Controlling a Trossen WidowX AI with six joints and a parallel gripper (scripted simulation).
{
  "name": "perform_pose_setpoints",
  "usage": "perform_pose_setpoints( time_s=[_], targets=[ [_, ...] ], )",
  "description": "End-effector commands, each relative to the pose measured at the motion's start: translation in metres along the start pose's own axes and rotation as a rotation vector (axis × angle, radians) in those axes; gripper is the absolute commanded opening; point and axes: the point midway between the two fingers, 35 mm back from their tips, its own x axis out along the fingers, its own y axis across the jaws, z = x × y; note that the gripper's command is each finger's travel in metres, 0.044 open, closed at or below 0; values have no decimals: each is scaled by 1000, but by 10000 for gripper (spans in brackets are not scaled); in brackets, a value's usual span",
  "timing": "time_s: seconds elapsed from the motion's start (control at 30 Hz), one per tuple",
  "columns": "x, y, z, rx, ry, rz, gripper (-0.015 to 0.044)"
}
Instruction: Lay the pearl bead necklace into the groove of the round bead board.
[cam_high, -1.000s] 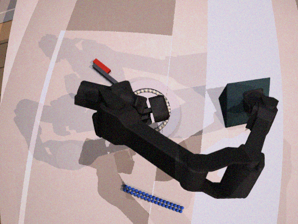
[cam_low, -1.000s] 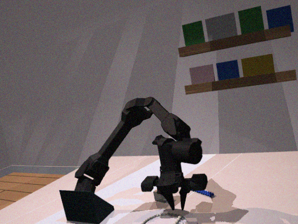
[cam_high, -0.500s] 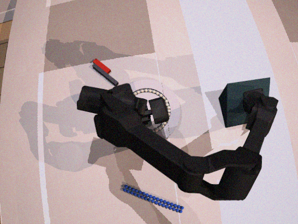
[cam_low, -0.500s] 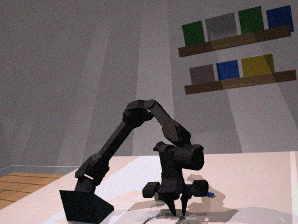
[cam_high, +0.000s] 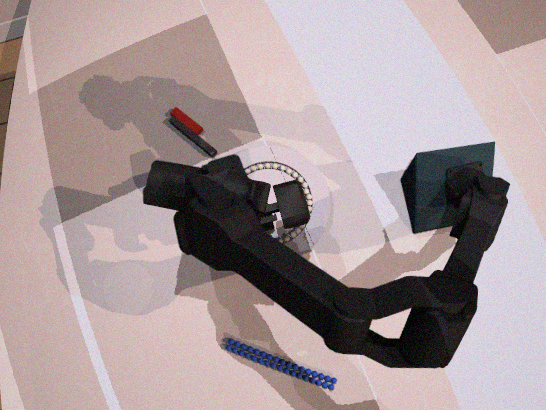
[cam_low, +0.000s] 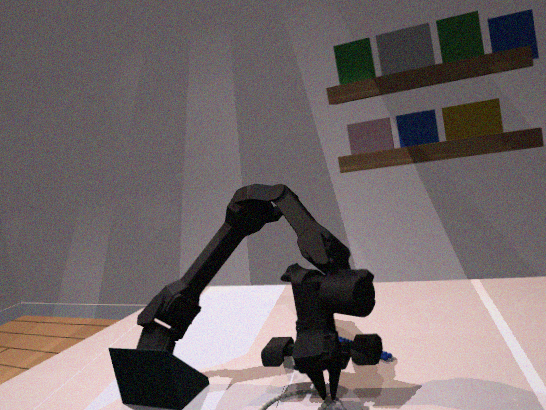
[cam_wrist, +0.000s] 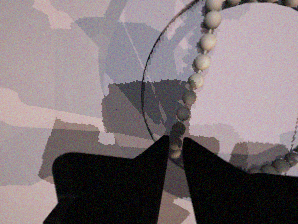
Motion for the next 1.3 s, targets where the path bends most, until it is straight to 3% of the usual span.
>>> perform_pose_setpoints(
  time_s=[0.0,1.27],
  targets=[
    [0,0,0,-2,0,0,0],
    [-6,0,0,7,6,3,0]
  ],
)
